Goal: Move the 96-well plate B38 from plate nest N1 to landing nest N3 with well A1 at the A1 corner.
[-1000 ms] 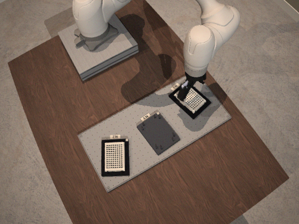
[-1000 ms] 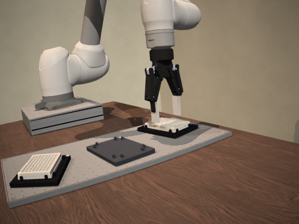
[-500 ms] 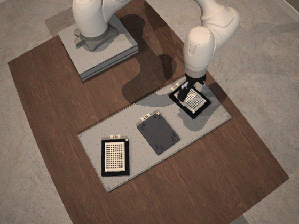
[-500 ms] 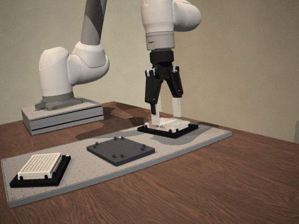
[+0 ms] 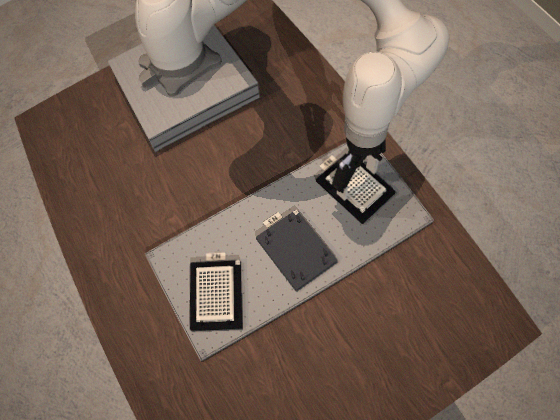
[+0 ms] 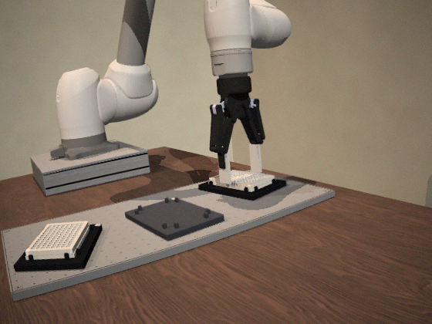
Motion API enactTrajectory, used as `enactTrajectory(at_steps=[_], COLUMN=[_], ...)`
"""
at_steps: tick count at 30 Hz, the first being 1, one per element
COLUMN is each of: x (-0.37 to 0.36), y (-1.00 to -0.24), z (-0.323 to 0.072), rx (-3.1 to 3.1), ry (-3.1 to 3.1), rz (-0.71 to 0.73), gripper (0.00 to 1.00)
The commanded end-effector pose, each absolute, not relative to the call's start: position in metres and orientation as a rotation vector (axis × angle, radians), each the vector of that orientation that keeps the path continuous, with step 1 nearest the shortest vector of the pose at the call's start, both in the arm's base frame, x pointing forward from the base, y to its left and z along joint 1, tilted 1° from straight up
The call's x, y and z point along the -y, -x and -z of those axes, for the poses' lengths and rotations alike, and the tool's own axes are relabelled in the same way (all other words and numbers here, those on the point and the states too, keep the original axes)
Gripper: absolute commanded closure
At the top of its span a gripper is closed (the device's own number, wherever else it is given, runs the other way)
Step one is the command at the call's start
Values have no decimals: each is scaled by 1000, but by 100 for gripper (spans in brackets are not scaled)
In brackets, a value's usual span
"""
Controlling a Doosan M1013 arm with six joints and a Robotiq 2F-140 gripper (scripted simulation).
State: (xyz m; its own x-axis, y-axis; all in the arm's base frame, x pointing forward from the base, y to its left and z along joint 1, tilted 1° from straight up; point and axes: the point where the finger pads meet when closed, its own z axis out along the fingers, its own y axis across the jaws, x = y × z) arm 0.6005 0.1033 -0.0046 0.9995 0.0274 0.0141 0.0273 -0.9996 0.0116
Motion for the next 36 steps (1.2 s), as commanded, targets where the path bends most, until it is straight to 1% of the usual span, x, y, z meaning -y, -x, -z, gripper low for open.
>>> enactTrajectory(at_steps=[1,36], x=[-104,-104], y=[-599,-599], z=[10,16], rx=[-39,-39], ry=[-3129,-3129], rz=[-17,-17], gripper=[34,34])
